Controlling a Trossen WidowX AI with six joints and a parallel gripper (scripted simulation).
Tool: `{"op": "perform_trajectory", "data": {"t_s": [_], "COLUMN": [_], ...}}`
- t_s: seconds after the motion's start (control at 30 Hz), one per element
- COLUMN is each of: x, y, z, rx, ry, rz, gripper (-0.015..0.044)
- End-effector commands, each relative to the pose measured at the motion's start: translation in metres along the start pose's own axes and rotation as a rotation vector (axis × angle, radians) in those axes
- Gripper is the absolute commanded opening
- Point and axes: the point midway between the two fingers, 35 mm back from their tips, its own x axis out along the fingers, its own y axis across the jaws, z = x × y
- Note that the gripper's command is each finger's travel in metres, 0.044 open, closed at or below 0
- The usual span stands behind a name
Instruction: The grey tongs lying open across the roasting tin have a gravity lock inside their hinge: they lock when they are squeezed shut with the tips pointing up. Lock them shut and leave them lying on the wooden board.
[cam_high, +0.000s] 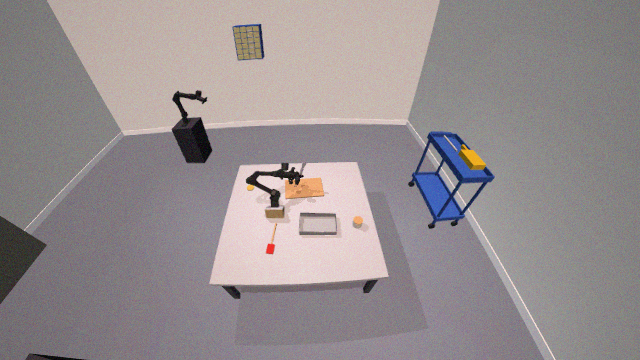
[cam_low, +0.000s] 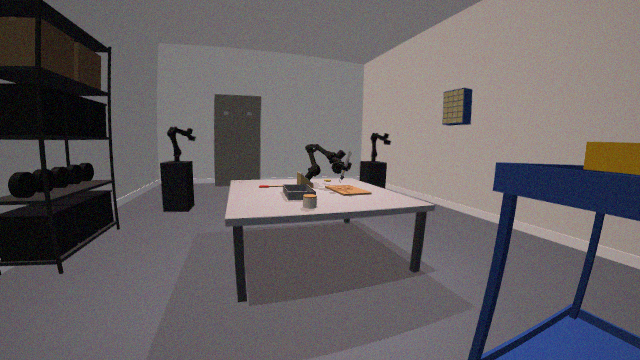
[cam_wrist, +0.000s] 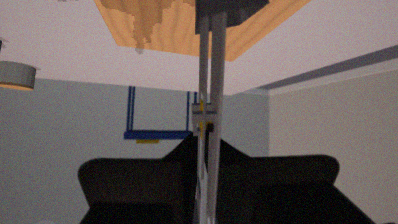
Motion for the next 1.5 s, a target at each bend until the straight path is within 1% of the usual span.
{"op": "perform_trajectory", "data": {"t_s": [0.0, 0.67, 1.1, 1.47], "x": [0.004, 0.023, 0.026, 0.025], "y": [-0.002, 0.003, 0.006, 0.006], "z": [-0.004, 0.000, 0.000, -0.005], "rx": [-0.037, -0.161, -0.154, -0.094], "ry": [-0.052, -0.438, -0.691, -0.882], "rz": [0.021, 0.137, 0.165, 0.157], "gripper": [-0.0150, -0.0150, -0.0150, -0.0150]}}
